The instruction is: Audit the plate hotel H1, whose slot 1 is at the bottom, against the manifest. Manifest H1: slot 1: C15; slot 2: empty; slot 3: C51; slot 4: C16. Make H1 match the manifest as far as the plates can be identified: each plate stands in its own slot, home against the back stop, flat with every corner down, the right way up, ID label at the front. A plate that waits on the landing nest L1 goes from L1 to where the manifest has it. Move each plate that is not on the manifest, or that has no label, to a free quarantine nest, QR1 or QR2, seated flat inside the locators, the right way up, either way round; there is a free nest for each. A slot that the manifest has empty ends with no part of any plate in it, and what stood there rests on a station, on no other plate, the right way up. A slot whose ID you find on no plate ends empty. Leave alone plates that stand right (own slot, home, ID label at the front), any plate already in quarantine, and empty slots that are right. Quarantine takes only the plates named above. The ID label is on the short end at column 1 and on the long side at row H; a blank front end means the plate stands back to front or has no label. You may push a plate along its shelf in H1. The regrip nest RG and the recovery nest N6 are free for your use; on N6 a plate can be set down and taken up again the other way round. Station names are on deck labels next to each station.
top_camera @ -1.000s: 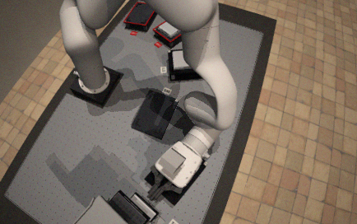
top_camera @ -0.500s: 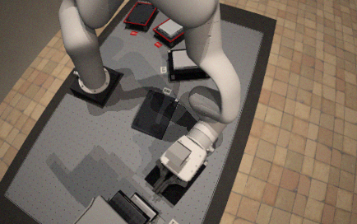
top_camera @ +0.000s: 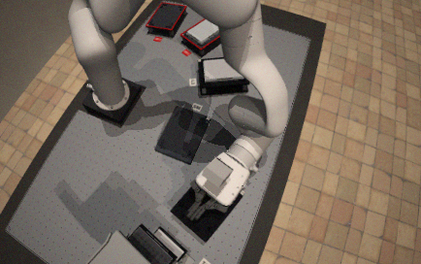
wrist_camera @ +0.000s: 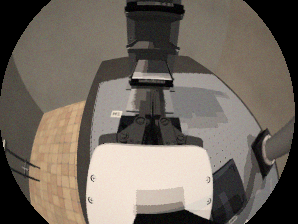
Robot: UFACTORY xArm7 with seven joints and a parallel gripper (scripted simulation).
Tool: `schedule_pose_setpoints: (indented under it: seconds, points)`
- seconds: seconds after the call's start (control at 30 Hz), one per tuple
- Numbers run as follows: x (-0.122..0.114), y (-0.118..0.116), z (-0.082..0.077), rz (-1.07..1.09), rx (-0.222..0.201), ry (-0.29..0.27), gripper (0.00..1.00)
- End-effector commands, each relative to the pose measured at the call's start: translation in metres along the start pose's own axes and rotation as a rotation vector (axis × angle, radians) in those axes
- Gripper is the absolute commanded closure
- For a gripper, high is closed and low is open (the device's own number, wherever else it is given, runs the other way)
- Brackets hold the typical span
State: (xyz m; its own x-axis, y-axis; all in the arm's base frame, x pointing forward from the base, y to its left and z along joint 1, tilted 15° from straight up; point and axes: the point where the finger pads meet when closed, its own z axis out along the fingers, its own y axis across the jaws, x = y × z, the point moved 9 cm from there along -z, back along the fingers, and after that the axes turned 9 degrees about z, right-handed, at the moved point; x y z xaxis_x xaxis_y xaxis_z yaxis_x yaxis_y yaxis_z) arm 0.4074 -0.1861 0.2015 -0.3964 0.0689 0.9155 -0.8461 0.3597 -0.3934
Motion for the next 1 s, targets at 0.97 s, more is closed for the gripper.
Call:
schedule_pose_setpoints:
  seconds: [0.97]
  points:
    - [0.001,-0.001,-0.042,0.003,-0.001,0.0,1.0]
